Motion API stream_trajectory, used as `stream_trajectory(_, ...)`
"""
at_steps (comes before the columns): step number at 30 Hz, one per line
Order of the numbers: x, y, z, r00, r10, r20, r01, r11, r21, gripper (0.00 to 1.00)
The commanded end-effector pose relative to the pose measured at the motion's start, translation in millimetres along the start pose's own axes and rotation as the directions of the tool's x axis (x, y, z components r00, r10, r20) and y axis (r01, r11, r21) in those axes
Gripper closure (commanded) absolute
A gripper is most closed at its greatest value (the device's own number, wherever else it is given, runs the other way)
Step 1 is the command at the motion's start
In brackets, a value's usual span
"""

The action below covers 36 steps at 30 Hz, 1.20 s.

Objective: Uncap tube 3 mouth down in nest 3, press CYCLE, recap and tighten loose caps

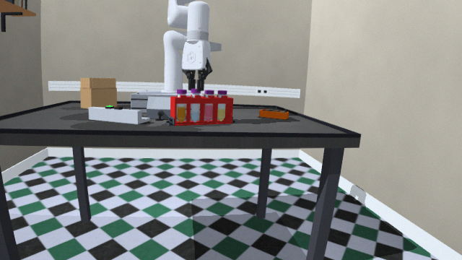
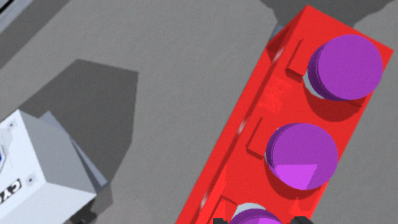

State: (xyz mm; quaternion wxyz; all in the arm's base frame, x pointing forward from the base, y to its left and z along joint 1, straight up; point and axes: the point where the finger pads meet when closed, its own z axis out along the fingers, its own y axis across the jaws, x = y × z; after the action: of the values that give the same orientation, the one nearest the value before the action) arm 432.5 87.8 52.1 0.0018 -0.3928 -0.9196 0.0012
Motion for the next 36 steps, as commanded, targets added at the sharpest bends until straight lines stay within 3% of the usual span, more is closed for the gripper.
stream_trajectory(1,-0.9,1.4,-1.3,1.0,0.0,0.009,0.0,1.0,-0.001,1.0)
stream_trajectory(4,-0.9,1.4,-1.3,1.0,0.0,0.009,0.0,1.0,-0.001,1.0)
stream_trajectory(5,-0.9,1.4,-1.3,1.0,0.0,0.009,0.0,1.0,-0.001,0.54)
stream_trajectory(25,-0.9,1.4,-1.3,1.0,0.0,0.009,0.0,1.0,-0.001,0.54)
stream_trajectory(28,-0.9,1.4,0.2,0.995,0.098,0.008,-0.098,0.995,-0.001,0.54)
stream_trajectory(36,-1.0,1.4,3.2,0.995,0.098,0.008,-0.098,0.995,-0.001,0.54)
